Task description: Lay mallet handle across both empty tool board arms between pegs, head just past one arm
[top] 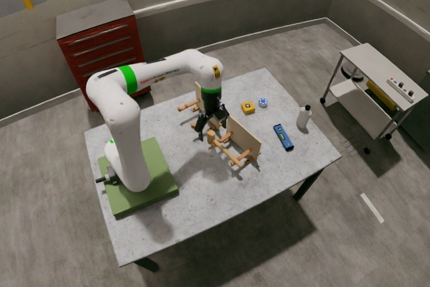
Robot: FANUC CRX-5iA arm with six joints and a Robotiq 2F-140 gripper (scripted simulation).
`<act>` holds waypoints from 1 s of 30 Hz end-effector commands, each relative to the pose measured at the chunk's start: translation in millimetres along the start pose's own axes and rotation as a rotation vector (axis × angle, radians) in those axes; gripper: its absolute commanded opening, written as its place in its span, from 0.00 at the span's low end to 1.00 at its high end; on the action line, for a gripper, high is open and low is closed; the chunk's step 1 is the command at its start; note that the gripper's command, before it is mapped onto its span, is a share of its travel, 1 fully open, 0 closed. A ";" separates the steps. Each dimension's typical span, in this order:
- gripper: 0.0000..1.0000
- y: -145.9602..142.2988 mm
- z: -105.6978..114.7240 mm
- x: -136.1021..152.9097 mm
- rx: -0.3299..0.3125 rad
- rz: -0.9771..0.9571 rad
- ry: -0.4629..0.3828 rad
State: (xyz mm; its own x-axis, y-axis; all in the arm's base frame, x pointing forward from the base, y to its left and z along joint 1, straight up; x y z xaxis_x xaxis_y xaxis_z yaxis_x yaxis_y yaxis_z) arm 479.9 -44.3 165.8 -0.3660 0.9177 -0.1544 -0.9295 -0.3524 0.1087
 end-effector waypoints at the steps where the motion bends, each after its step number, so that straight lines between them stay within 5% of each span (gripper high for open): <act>1: 1.00 -17.9 -14.1 -24.5 -0.099 0.043 -0.111; 13: 1.00 -23.4 -26.1 -30.9 -0.128 0.053 -0.136; 15: 1.00 -24.6 -62.5 -22.7 -0.115 0.056 -0.150; 21: 1.00 -29.9 -114.8 -14.2 -0.114 0.058 -0.152; 30: 1.00 -30.0 -115.6 -14.1 -0.114 0.058 -0.152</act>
State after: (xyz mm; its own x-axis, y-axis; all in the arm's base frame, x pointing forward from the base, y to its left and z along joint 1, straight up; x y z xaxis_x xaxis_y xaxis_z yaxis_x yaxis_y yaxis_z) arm 507.0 -67.7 50.4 -0.4158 0.9094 0.0013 -0.9094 -0.4158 0.0016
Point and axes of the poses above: the point where the finger pads meet when closed, its own z axis back along the fingers, its own y axis across the jaws, x = y × z, the point moved 1 cm from there along z, back along the fingers, and after that the axes turned 7 degrees about z, right-handed, at the moved point
